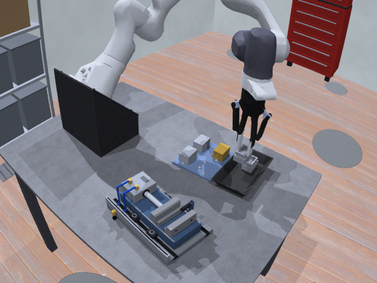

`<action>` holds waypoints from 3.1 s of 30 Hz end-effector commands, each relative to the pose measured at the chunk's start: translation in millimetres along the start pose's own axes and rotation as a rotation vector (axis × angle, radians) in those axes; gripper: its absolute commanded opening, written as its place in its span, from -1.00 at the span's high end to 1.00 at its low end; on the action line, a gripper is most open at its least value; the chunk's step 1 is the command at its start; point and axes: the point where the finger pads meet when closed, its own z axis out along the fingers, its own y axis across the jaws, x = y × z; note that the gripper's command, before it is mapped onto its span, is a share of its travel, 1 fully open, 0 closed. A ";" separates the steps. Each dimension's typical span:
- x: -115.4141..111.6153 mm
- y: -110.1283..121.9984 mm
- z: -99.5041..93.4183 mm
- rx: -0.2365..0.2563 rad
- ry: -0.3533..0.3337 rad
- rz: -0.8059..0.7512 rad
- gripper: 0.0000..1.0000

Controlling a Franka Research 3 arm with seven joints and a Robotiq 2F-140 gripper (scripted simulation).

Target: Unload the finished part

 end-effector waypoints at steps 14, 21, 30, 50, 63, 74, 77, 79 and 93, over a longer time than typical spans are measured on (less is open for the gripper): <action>1.5 -0.9 -2.4 0.002 0.002 0.007 1.00; 1.5 -0.9 -2.4 0.002 0.002 0.007 1.00; 1.5 -0.9 -2.4 0.002 0.002 0.007 1.00; 1.6 -0.8 6.6 0.002 0.002 0.006 1.00; 1.9 -0.6 23.3 0.002 0.002 0.006 1.00; 2.1 -0.5 41.2 0.002 0.002 0.006 1.00; 2.2 -0.4 47.4 0.002 0.002 0.006 1.00; 2.3 -0.4 51.5 0.002 0.002 0.006 1.00; 2.6 -0.1 74.2 0.002 0.002 0.006 1.00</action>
